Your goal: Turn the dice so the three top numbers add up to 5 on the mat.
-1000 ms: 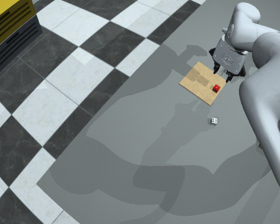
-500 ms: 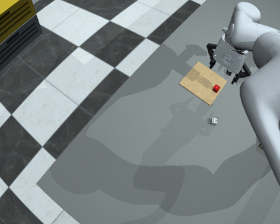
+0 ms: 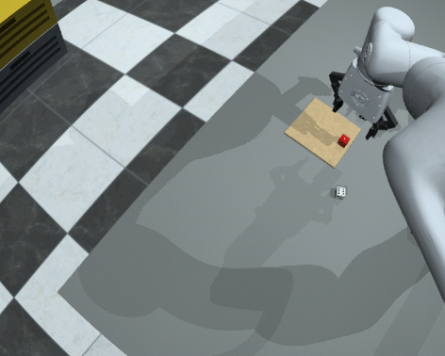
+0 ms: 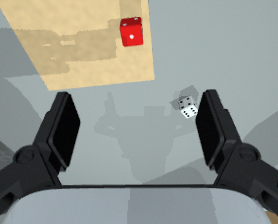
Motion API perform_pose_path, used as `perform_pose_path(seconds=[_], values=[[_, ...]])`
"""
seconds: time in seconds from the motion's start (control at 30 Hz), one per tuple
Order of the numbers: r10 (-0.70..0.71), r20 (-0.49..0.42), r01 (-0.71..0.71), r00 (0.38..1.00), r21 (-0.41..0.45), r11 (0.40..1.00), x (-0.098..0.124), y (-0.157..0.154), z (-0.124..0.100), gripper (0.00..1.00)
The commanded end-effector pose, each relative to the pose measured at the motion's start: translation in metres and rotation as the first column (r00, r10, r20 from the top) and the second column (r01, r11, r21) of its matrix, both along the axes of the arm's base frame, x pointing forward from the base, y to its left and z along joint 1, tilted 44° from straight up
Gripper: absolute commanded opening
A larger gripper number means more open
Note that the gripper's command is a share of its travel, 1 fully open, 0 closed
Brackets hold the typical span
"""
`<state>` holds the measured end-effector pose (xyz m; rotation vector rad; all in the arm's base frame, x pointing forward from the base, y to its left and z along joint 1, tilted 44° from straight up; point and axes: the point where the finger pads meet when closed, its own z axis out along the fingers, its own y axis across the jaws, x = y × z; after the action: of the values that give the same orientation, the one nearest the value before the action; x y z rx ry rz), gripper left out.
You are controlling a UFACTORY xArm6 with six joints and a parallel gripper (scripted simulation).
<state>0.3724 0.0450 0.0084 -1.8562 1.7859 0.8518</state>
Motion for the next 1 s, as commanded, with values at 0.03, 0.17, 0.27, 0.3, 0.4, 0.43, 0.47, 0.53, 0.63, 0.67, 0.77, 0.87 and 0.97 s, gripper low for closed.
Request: perform_pose_path(seconds=[0.03,0.17,0.27,0.3,0.4,0.43,0.47,0.53,0.63,0.67,0.77,0.87,0.97], values=[[-0.147,-0.129,0.143,0.981,-0.043,0.989,-0.012,0.017,0.017,1.00],[-0.226,-0.197,0.216,0.954,-0.071,0.974,-0.020,0.027,0.025,1.00],[-0.254,-0.221,0.242,0.941,-0.082,0.967,-0.023,0.030,0.028,1.00],[-0.254,-0.221,0.242,0.941,-0.082,0.967,-0.023,0.030,0.028,1.00],[-0.348,-0.299,0.326,0.888,-0.125,0.937,-0.033,0.041,0.036,1.00],[-0.357,-0.305,0.333,0.883,-0.129,0.934,-0.034,0.042,0.037,1.00],[-0.383,-0.326,0.355,0.865,-0.142,0.924,-0.037,0.045,0.040,1.00],[-0.405,-0.344,0.374,0.847,-0.155,0.914,-0.040,0.048,0.042,1.00],[-0.470,-0.394,0.428,0.790,-0.194,0.883,-0.049,0.056,0.047,1.00],[-0.486,-0.406,0.441,0.774,-0.204,0.874,-0.051,0.058,0.049,1.00],[-0.523,-0.433,0.471,0.734,-0.230,0.852,-0.057,0.062,0.052,1.00],[-0.549,-0.453,0.491,0.703,-0.250,0.835,-0.061,0.066,0.054,1.00],[-0.592,-0.483,0.523,0.646,-0.284,0.803,-0.069,0.071,0.058,1.00]])
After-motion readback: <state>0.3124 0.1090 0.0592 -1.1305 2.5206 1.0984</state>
